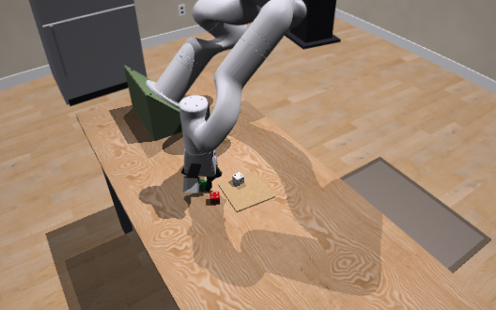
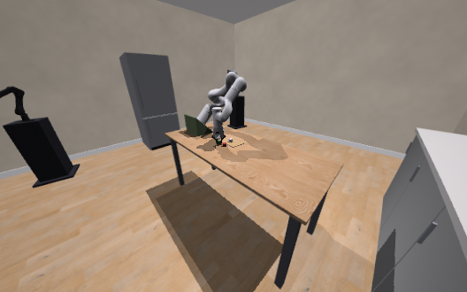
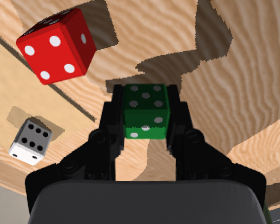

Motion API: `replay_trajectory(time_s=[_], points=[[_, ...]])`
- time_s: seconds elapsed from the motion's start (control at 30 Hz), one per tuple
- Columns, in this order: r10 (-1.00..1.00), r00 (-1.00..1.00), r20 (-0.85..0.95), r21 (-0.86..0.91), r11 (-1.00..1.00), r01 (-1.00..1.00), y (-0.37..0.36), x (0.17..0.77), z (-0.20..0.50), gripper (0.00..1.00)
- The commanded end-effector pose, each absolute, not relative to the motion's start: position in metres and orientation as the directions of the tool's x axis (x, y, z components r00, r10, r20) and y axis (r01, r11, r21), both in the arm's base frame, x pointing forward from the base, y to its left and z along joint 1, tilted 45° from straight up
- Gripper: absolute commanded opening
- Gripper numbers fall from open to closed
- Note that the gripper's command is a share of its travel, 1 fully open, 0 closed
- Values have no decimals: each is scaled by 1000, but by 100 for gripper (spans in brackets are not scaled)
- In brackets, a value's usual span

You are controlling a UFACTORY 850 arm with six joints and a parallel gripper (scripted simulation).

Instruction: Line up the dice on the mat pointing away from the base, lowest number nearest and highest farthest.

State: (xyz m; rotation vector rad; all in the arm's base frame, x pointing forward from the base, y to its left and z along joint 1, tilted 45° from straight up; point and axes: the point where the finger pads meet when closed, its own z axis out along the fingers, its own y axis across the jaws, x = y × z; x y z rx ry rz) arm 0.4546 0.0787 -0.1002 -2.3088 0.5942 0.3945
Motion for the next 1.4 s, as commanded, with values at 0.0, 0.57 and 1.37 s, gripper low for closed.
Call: replay_trajectory(time_s=[0.0,0.57,1.37], points=[[-304,848,-434,-564,-643,-518,72,457,-94,27],[-304,848,-434,-564,-643,-518,10,466,-32,27],[34,993,-116,-699,-712,-58,65,513,25,27]])
